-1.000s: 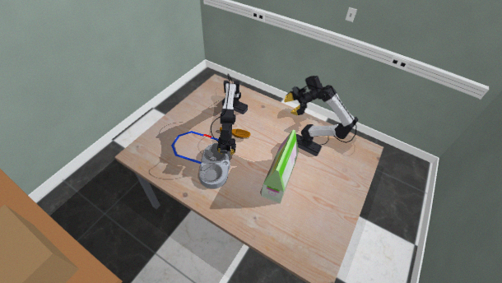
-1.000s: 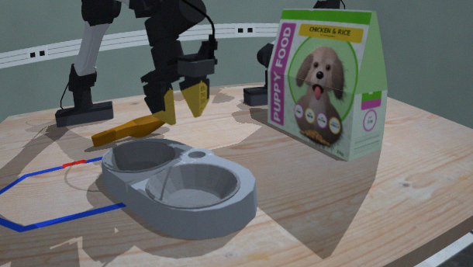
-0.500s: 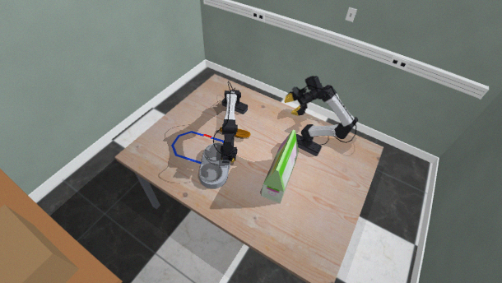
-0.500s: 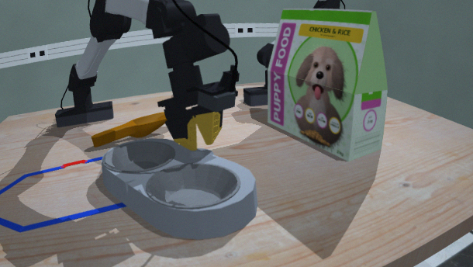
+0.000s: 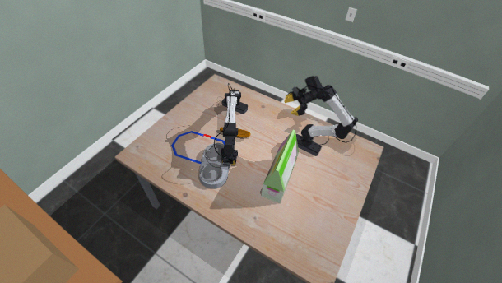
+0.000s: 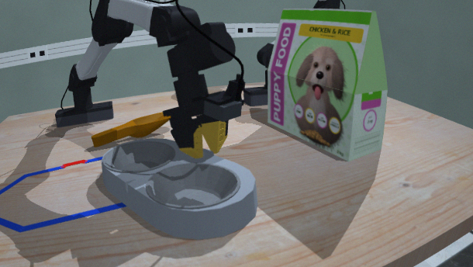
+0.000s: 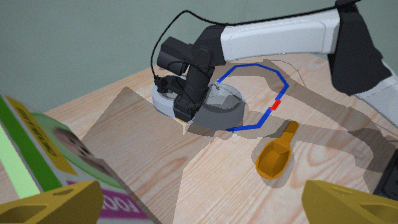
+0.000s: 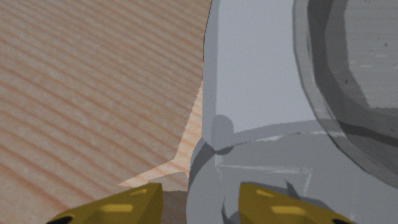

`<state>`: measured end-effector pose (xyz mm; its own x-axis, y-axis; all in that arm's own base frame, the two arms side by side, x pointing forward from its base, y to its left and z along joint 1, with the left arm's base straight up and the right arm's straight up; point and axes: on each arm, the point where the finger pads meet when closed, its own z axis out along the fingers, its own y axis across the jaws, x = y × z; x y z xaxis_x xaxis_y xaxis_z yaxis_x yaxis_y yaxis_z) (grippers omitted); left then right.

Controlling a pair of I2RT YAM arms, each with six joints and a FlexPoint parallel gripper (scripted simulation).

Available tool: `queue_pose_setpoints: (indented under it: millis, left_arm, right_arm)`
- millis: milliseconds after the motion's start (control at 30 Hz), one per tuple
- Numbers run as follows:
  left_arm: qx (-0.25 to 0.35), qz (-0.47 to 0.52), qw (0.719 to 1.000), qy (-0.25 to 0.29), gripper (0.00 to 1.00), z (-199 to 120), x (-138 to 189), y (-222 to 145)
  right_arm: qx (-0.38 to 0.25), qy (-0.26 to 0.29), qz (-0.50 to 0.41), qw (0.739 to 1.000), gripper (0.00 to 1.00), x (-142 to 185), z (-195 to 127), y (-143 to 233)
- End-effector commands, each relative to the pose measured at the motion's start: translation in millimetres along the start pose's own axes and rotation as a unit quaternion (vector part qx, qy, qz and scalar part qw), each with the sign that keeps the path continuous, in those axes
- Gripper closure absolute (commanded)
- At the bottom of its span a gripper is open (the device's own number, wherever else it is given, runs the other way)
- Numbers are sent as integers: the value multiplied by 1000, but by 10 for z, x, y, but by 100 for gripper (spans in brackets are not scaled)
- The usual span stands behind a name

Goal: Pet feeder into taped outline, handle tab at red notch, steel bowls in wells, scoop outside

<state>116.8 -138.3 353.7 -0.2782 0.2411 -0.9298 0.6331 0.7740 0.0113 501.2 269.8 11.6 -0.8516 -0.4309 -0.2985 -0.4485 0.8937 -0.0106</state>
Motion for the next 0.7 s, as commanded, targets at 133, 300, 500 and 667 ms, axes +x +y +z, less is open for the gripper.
queue_pose_setpoints:
  millis: [133,300,500,667]
  left_arm:
    - [3,-12,1000,-10,0,-26,-103,-23]
    - [3,-11,1000,-10,0,-26,-102,-22]
    - [3,-11,1000,-10,0,-26,-102,-22]
    - [3,-11,1000,-10,0,-26,-102,-22]
  right_arm:
    - [-4,3,6,1000,79,-11,74,-10]
    - [-3,10,7,1000,93,38,112,-9]
    - [-10,-12,-1,1000,95,-68,-126,8]
    - [-10,-15,-1,1000,95,-73,-179,8]
